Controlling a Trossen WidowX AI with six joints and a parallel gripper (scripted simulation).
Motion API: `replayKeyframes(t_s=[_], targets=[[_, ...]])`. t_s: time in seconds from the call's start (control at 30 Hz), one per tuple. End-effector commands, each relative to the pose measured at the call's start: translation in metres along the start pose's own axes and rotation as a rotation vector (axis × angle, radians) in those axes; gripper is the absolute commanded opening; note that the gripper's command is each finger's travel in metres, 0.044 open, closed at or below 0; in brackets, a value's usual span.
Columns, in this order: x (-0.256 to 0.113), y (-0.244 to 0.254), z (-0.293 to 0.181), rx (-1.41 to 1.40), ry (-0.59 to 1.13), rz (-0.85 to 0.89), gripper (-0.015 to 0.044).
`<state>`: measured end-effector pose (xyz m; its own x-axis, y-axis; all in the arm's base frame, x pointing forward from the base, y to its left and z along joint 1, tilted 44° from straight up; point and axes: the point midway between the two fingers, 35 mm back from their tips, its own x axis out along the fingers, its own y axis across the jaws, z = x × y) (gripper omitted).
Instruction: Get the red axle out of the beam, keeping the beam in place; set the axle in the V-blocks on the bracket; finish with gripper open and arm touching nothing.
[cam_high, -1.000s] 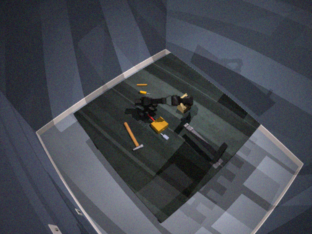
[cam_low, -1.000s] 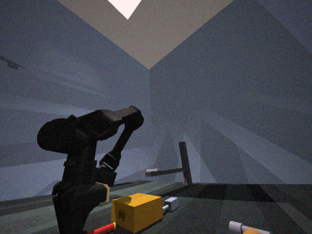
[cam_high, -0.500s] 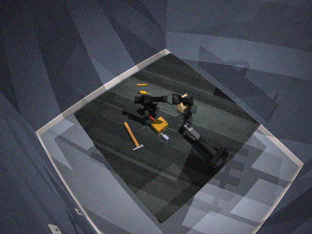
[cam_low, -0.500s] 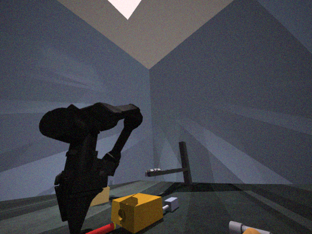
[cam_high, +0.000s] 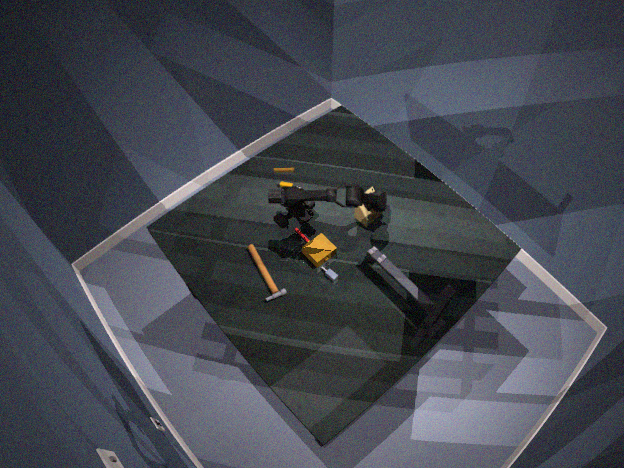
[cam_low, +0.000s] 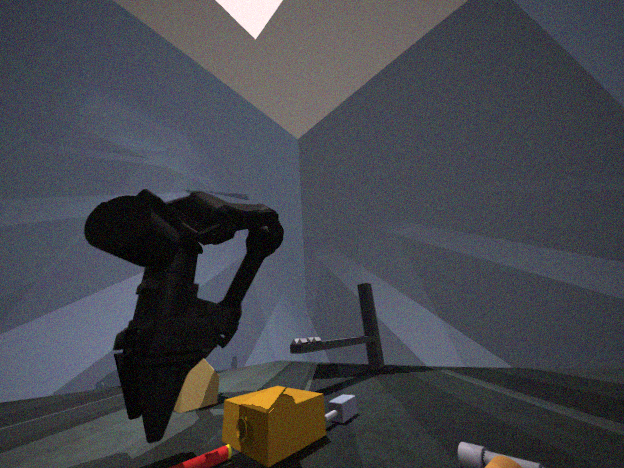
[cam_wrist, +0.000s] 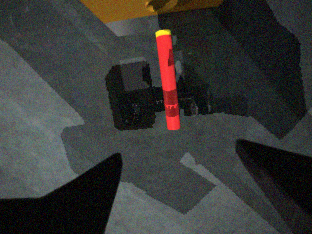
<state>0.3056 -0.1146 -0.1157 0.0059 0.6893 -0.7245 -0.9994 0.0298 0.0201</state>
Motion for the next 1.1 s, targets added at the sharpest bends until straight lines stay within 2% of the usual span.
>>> replayKeyframes(t_s=[0.0,0.23,1.07], targets=[[-0.008,-0.002,0.006,-0.009,0.007,-0.004,0.0440],[-0.013,-0.001,0.049,-0.013,0.004,-0.003,0.0440],[0.021,-0.003,0.049,-0.013,0.005,-0.004,0.0440]])
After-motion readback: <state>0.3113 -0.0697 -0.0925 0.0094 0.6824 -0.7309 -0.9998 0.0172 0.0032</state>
